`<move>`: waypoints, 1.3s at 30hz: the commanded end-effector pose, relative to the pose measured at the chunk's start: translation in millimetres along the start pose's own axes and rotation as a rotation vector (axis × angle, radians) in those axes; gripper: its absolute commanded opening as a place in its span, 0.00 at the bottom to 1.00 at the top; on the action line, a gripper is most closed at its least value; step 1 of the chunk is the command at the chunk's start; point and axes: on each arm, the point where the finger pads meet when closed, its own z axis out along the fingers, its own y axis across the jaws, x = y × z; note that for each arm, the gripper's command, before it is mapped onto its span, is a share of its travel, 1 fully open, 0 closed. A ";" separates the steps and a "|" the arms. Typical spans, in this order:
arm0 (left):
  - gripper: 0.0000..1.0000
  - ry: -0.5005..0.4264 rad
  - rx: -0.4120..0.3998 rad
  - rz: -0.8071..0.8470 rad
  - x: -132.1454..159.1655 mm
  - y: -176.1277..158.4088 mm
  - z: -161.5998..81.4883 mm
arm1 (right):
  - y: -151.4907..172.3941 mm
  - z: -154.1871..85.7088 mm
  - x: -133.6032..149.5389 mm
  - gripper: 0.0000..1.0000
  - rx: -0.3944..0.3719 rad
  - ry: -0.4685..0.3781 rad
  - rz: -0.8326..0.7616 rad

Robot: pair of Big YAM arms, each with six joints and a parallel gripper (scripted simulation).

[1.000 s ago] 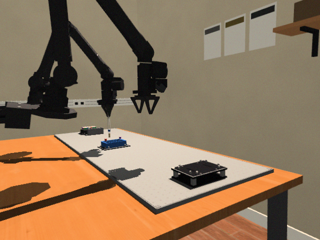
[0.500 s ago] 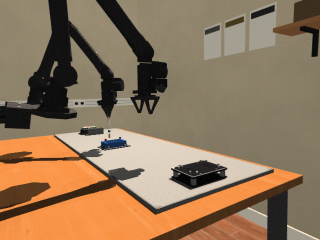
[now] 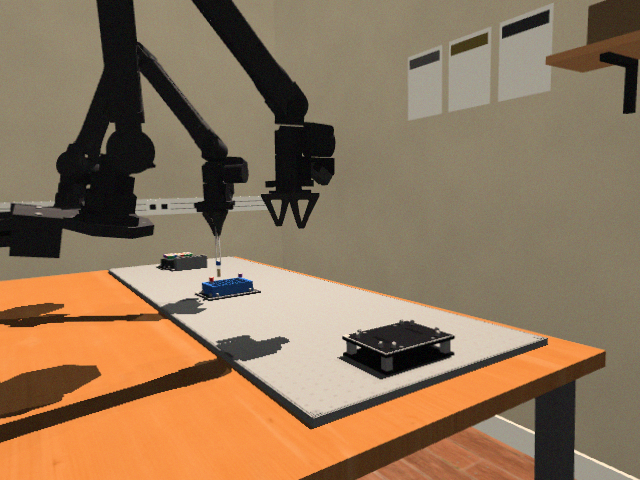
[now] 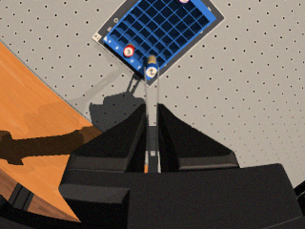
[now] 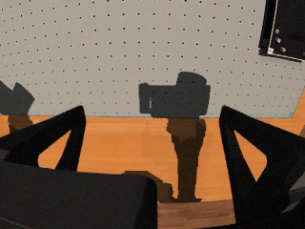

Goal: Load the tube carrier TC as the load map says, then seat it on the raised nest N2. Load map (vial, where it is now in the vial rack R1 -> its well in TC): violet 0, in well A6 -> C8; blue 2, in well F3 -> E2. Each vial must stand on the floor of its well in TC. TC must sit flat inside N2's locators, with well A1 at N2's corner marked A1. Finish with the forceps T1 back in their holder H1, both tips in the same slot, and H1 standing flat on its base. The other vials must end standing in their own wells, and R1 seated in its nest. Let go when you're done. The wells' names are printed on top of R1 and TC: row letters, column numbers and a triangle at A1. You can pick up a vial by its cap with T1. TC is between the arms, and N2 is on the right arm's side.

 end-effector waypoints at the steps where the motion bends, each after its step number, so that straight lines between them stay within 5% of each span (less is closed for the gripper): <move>1: 0.09 -0.004 0.007 -0.001 -2.3 -4.0 6.4 | -10.1 -19.1 -33.2 1.00 0.015 -0.078 0.031; 39: 0.09 -0.009 0.003 0.005 -0.7 -3.7 14.5 | -10.1 -19.1 -33.2 1.00 0.015 -0.078 0.031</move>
